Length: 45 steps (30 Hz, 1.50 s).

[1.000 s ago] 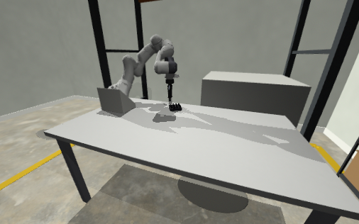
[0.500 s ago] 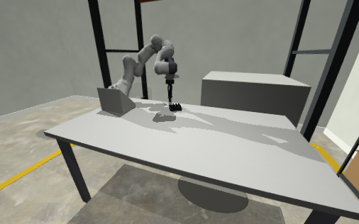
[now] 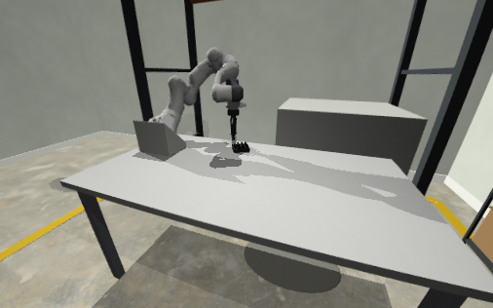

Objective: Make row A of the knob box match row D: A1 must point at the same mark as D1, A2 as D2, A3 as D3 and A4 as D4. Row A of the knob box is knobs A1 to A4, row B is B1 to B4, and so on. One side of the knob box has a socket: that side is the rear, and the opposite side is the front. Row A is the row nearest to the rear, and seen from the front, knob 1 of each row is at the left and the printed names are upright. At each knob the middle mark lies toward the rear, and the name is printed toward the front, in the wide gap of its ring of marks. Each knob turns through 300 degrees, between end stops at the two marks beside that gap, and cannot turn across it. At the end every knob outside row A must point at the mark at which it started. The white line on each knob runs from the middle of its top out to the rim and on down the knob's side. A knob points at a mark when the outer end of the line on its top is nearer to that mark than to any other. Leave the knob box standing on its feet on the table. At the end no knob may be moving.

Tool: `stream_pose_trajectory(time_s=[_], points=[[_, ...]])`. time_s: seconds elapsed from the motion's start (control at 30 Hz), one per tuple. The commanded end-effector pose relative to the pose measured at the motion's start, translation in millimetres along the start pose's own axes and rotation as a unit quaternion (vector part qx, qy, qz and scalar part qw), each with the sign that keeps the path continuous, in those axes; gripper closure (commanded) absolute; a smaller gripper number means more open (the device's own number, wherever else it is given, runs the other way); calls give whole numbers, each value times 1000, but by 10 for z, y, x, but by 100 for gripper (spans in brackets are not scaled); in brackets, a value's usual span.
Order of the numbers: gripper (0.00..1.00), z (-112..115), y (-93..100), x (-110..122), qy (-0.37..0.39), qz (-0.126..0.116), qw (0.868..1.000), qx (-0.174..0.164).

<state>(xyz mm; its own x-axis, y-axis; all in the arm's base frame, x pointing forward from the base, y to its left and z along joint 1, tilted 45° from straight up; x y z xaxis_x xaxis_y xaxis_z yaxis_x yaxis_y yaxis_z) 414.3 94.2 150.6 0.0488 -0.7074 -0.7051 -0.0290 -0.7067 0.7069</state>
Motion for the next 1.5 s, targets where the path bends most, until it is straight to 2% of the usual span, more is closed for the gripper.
stream_pose_trajectory(time_s=[0.0, 0.37, 0.4, 1.47], points=[[88, -1, -16, -3, 1, 0, 1000, 0], [88, -1, -16, -3, 1, 0, 1000, 0], [95, -1, -16, -3, 1, 0, 1000, 0], [95, -1, -16, -3, 1, 0, 1000, 0]])
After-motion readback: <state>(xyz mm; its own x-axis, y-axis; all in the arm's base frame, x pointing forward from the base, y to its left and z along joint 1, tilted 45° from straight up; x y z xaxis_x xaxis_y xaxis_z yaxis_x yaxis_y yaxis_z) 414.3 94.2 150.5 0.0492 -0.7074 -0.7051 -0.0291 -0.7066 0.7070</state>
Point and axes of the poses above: the point where the finger pads meet when closed, its own y axis back along the fingers, its own x axis across the jaws, z = x × y, the point moved 9 cm from there along y, back along the fingers, and after that the axes turned 10 degrees about -y, right-handed, at the moved point
